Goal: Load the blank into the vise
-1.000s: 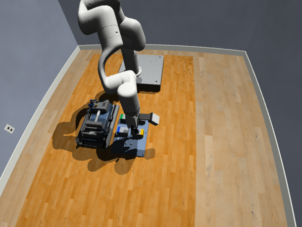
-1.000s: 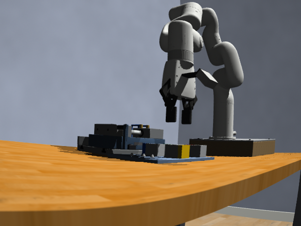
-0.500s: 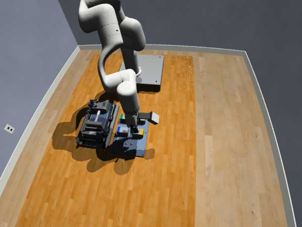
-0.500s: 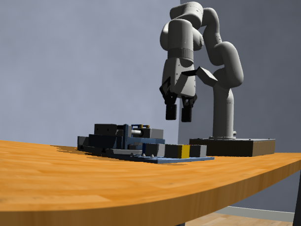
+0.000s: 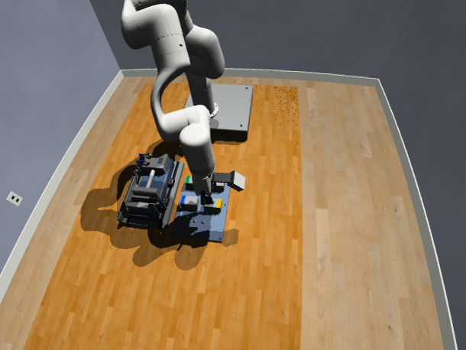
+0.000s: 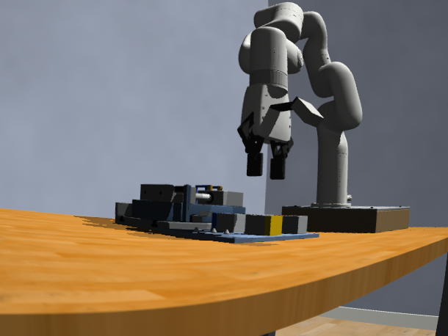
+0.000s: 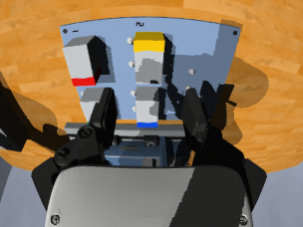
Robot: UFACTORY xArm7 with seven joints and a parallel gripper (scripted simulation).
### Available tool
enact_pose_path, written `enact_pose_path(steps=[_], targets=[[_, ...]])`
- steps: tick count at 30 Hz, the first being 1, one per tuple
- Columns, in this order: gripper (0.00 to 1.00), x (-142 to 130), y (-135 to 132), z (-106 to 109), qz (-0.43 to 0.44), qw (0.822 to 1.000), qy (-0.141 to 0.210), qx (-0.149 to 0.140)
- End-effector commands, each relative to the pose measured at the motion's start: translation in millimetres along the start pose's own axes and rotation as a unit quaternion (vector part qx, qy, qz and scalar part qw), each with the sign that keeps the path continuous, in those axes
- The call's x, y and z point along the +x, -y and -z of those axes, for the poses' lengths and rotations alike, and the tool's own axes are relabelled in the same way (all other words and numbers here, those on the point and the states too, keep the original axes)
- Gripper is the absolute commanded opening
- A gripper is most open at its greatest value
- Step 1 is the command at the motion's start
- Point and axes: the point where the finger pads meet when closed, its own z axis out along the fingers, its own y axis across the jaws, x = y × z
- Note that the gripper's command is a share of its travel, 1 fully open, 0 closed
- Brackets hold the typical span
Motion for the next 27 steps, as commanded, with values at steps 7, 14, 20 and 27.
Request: enact_pose_path(steps=[7,14,20,27], targets=[[0.67,-0.2,-0.9,3.8,0.0,1.0,0.0,-0.002],[0.67,-0.2,-0.9,3.8,0.0,1.0,0.0,-0.002],[0.67,-0.4,-0.7,4.5,0.0,1.0,0.0,-0.002],[0.67,-0.5,-0.6,5.0,0.0,1.0,0.0,-0.002]])
